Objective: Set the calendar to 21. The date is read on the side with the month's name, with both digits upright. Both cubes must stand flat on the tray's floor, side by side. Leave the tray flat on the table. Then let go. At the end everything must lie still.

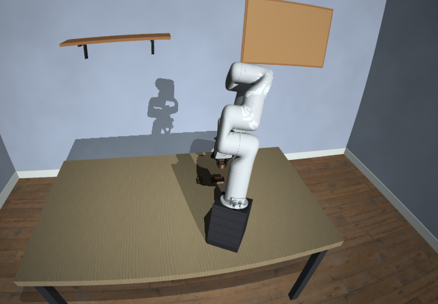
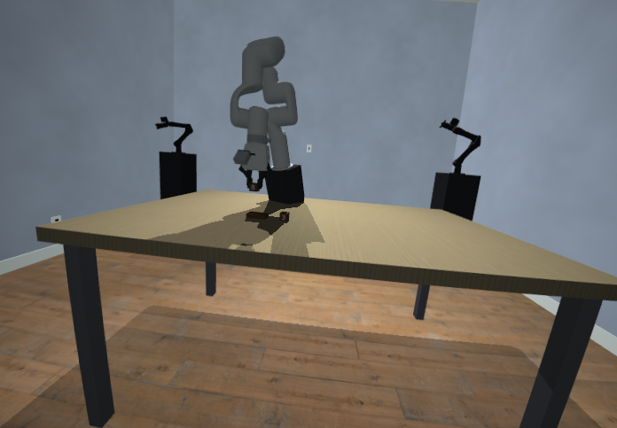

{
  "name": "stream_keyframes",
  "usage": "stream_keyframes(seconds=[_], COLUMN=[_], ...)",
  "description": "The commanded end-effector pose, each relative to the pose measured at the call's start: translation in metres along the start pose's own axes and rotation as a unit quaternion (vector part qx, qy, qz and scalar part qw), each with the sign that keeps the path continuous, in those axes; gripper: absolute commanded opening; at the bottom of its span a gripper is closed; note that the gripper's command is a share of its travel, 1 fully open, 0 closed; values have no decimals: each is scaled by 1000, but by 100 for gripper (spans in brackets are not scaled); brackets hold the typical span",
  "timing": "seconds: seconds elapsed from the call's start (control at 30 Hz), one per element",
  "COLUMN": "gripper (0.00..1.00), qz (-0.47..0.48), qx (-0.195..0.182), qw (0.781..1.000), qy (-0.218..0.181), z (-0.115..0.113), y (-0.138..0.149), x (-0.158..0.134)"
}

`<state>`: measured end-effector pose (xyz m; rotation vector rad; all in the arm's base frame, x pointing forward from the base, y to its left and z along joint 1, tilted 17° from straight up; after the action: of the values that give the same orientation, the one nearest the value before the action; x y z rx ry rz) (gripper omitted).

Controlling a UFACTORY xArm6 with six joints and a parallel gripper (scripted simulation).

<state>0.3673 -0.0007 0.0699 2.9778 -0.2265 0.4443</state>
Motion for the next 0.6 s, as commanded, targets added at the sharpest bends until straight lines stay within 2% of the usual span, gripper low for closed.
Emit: stream_keyframes(seconds=[0.0, 0.4, 0.5, 0.57], gripper=[29, 29, 29, 29], qz=[-1, -1, -1, -1], qx=[3, 3, 4, 4], qw=[1000, 1000, 1000, 1000], qy=[-9, -9, -11, -11], z=[-3, -5, -1, -1], y=[0, 1, 22, 22], x=[2, 2, 8, 8])
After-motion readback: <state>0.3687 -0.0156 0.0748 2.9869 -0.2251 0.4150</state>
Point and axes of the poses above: the point where the finger pads meet when closed, its own z axis out along the fingers, its own y axis across the jaws, x = y × z, the point moved 3 cm from there along -z, back along the fingers, and after that the axes turned 10 degrees about z, right-handed, at the moved point
